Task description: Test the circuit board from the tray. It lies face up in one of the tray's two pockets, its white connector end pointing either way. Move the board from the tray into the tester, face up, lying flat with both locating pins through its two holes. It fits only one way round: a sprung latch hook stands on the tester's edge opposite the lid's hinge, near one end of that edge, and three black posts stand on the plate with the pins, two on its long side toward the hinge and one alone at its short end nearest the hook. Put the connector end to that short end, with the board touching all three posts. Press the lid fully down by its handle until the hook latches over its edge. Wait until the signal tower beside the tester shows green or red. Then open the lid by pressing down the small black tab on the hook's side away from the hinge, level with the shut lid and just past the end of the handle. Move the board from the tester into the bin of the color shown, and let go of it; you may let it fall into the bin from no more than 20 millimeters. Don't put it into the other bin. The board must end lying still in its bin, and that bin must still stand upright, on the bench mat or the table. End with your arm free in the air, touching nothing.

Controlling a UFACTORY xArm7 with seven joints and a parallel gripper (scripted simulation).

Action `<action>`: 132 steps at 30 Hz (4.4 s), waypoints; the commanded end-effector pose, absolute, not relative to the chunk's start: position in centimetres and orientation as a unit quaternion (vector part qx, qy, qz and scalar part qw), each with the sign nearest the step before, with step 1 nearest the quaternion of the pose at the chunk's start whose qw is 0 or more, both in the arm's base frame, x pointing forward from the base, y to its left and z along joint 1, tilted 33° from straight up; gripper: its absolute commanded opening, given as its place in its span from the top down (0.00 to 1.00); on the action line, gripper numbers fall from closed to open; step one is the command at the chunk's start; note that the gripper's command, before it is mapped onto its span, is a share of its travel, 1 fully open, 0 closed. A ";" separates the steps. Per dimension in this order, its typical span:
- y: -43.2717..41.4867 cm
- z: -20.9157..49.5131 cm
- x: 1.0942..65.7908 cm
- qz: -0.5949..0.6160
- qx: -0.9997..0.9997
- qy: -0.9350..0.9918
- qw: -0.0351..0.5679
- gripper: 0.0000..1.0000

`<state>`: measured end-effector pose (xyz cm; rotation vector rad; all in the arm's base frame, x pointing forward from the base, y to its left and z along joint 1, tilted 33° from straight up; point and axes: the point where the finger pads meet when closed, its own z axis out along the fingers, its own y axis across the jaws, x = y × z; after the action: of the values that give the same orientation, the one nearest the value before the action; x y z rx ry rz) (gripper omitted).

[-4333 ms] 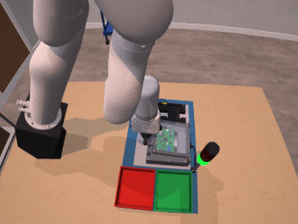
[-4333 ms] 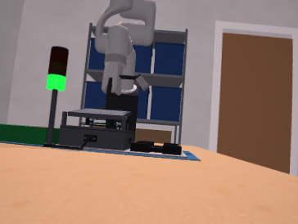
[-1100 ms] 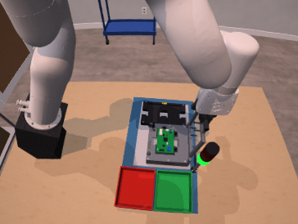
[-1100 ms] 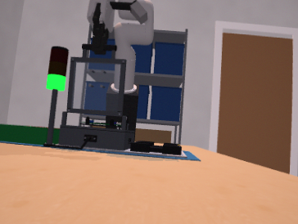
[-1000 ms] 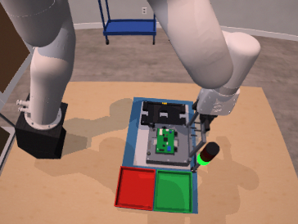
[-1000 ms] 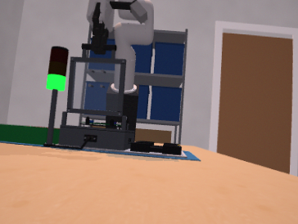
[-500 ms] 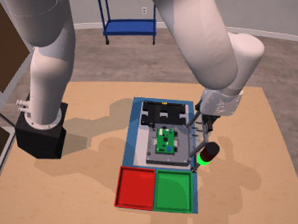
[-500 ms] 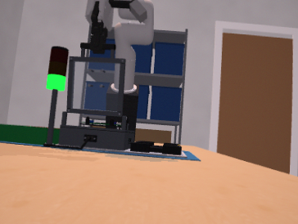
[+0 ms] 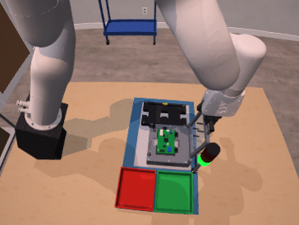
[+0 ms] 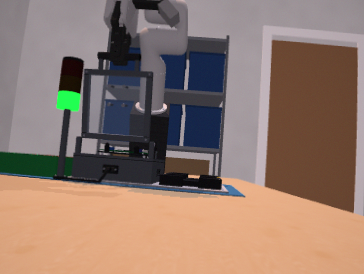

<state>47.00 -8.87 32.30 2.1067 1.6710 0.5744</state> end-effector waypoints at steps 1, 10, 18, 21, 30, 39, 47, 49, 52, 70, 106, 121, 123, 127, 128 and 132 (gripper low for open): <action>-8.8 32.5 47.1 0.207 0.751 0.596 0.196 1.00; -8.8 32.5 47.1 0.207 0.751 0.596 0.196 0.49; -8.8 32.5 47.1 0.207 0.751 0.596 0.196 0.49; -8.8 32.5 47.1 0.207 0.751 0.596 0.196 0.49; -8.8 32.5 47.1 0.207 0.751 0.596 0.196 0.49; -8.8 32.5 47.1 0.207 0.751 0.596 0.196 0.49; -8.8 32.7 47.0 0.206 0.751 0.596 0.196 0.49; -8.8 32.7 46.9 0.206 0.751 0.596 0.196 0.49; -8.8 33.0 46.8 0.206 0.751 0.596 0.196 0.49; -8.6 37.2 44.0 0.206 0.751 0.596 0.196 0.49; -7.4 34.3 39.4 0.206 0.751 0.596 0.196 0.00; -5.9 30.4 33.6 0.206 0.751 0.596 0.196 0.00; -5.8 30.2 33.3 0.206 0.751 0.596 0.196 0.00; -5.7 30.1 33.2 0.207 0.751 0.596 0.196 0.00; -5.7 30.1 33.2 0.207 0.751 0.596 0.196 0.00; -5.8 30.0 33.3 0.207 0.751 0.596 0.196 0.00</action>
<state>33.36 -5.78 30.00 2.1058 1.6722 0.5749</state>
